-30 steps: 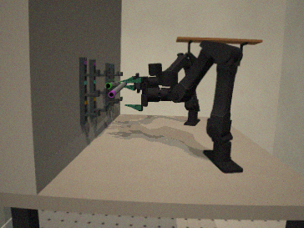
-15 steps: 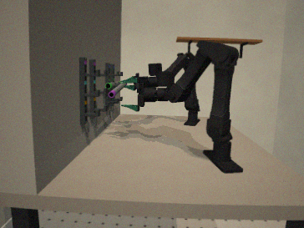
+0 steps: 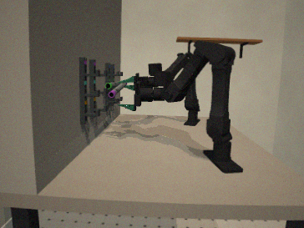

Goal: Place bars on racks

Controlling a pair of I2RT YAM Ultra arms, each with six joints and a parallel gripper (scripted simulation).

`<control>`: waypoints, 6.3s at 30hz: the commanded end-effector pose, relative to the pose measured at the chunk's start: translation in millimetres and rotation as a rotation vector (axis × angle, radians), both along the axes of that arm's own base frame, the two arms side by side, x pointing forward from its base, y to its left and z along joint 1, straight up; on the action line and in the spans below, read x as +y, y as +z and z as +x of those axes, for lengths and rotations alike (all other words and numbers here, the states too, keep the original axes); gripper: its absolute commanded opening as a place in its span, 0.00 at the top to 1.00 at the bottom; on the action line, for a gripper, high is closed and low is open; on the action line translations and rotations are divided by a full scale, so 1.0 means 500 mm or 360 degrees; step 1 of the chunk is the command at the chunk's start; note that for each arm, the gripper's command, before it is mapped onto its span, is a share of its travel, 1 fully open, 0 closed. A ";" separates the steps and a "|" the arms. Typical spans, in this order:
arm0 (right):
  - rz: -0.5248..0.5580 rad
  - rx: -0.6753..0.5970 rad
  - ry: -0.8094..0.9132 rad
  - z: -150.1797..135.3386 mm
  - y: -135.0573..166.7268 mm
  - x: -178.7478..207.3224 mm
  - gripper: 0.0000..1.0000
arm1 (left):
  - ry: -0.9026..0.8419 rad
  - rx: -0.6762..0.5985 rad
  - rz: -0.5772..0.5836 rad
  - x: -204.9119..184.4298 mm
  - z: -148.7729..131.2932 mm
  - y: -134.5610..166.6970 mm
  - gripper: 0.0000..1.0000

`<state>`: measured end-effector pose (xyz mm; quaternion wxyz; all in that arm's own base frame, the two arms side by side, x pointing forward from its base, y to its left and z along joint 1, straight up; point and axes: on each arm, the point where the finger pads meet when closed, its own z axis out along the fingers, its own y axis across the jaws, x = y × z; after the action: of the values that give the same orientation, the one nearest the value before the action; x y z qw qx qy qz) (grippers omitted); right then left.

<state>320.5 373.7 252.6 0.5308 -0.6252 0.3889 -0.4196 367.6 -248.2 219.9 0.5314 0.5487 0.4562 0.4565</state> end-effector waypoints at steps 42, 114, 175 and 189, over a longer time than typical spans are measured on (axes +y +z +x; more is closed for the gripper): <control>0.0215 -0.0072 -0.0007 0.001 0.056 -0.007 1.00 | -0.0005 -0.0025 -0.0030 -0.007 0.069 0.020 0.00; 0.0214 -0.0069 -0.0011 -0.003 -0.006 -0.003 0.20 | -0.0005 -0.0037 -0.0064 -0.003 0.068 0.039 1.00; 0.0214 -0.0069 -0.0011 -0.003 -0.006 -0.003 0.00 | -0.0002 -0.0029 -0.0055 0.004 0.060 0.087 1.00; 0.0213 -0.0068 -0.0011 -0.048 -0.007 -0.019 0.00 | -0.0001 -0.0027 -0.0055 0.006 0.058 0.087 1.00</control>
<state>304.2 369.1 231.2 0.5582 -0.6004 0.3975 -0.4122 391.9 -245.1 217.4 0.4975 0.5850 0.4538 0.4521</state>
